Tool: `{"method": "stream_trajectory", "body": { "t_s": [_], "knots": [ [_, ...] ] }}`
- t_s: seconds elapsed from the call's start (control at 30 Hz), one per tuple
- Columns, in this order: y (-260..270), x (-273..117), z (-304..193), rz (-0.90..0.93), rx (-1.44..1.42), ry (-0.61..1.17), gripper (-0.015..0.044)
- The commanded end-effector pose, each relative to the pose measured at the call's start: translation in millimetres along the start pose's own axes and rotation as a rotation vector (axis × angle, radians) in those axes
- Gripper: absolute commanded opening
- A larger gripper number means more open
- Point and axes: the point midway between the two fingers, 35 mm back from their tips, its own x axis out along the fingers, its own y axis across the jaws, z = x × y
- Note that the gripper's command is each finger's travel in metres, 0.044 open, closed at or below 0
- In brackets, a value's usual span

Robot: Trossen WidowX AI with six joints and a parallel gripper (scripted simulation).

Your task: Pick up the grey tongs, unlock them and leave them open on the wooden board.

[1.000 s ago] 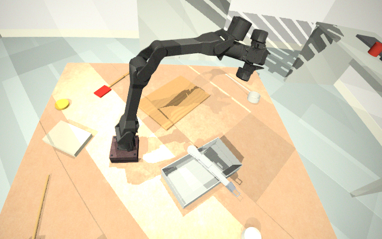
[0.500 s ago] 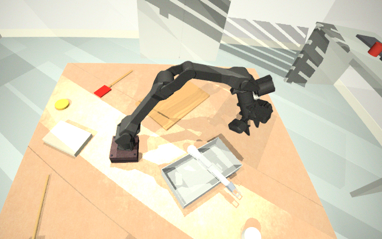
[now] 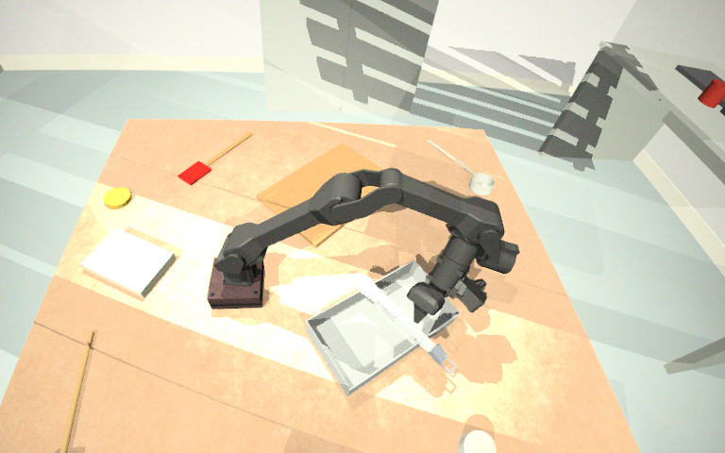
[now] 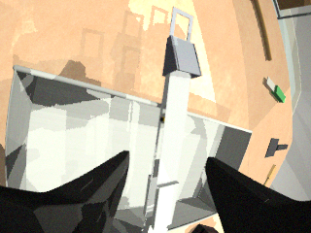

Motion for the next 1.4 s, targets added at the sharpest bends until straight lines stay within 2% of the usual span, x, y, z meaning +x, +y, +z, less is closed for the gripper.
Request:
{"method": "stream_trajectory", "body": {
  "t_s": [0.0, 0.3, 1.37],
  "knots": [
    [-1, -4, -2, -0.013, -0.025, 0.0, 0.026],
    [-2, 0, -4, -0.017, -0.022, 0.01, 0.026],
    [-3, 53, -6, -0.028, 0.012, 0.076, 0.026]
  ]
}}
